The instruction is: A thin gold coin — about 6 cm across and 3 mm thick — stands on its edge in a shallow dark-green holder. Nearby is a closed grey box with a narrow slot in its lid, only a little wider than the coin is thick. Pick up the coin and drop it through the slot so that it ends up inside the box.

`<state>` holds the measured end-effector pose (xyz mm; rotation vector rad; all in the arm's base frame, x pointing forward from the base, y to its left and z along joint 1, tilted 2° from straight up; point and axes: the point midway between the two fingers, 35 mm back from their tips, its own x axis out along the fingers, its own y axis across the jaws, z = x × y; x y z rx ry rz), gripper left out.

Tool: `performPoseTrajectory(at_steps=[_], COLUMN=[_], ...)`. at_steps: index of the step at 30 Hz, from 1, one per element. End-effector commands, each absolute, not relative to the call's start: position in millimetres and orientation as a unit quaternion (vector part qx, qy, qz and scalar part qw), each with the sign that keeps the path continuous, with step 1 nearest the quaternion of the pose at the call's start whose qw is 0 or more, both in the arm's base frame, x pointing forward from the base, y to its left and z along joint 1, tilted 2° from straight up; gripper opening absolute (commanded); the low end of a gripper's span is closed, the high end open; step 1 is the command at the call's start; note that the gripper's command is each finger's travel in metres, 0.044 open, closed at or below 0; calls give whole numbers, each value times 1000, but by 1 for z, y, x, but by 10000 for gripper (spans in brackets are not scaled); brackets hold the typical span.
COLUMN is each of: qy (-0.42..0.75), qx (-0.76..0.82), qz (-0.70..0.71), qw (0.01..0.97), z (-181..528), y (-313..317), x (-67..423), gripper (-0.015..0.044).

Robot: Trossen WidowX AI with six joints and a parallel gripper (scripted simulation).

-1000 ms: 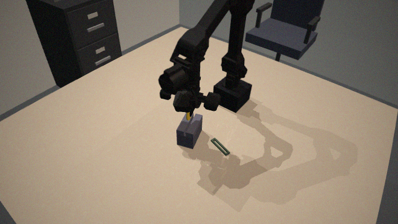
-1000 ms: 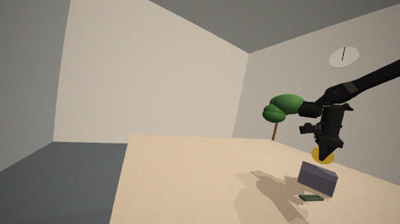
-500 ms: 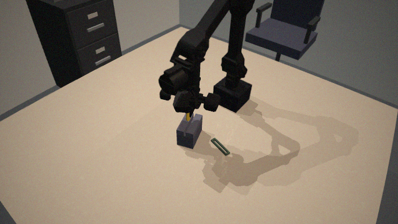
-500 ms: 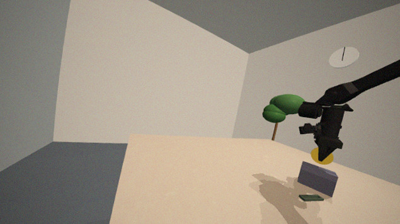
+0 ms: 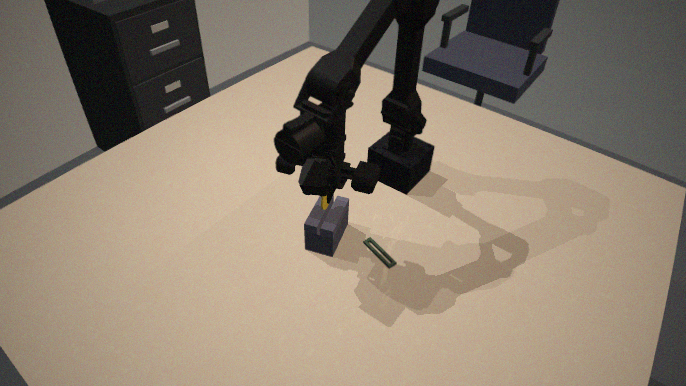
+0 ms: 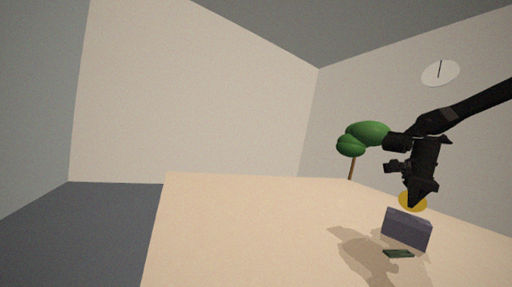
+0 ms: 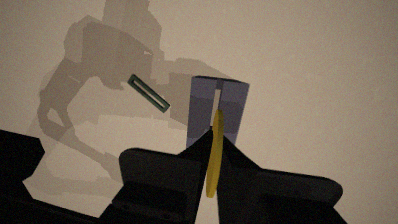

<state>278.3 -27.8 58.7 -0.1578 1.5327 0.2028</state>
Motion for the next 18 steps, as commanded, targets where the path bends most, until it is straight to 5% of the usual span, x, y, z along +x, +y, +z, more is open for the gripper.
performPoseTrajectory(at_steps=[1,18], qy=[695,695], qx=[-69,-69], qz=[91,91], qw=[710,710], z=[56,51], y=[-27,-27], x=[276,276], gripper=[0,0])
